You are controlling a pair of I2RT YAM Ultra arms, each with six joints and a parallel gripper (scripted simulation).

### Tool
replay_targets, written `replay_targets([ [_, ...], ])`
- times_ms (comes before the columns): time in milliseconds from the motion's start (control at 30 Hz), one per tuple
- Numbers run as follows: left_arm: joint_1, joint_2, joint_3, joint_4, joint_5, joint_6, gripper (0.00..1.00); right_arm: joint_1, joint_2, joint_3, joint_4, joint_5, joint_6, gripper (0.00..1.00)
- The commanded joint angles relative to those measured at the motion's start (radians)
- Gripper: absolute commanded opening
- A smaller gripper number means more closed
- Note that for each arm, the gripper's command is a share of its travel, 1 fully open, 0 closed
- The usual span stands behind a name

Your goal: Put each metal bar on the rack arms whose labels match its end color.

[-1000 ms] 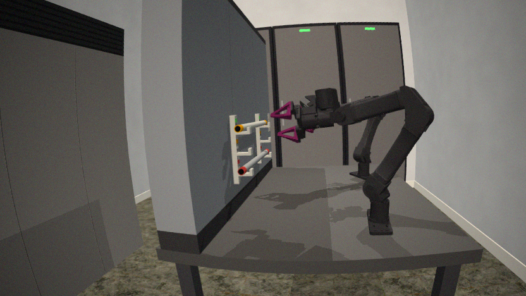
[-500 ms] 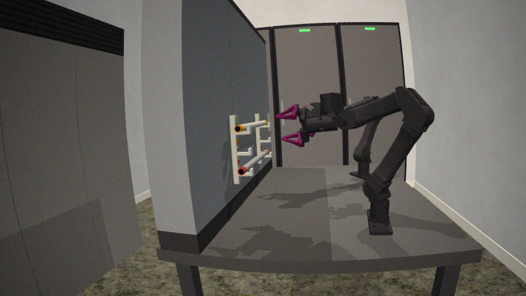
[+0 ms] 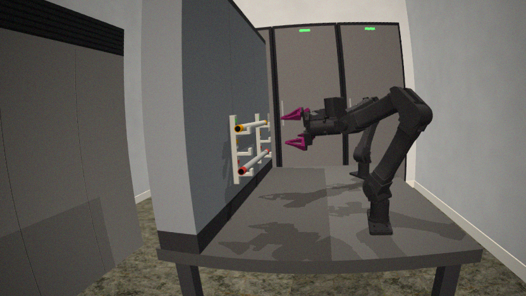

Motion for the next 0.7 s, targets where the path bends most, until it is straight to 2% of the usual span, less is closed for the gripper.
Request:
replay_targets([
  [0,-0.022,0.009,-0.006,0.050,-0.043,0.054,1.00,0.015,-0.002,-0.014,0.049,0.032,-0.059,1.00],
  [667,-0.143,0.084,-0.064,0.194,-0.179,0.279,1.00,0.047,0.037,-0.113,0.228,0.124,-0.295,1.00],
])
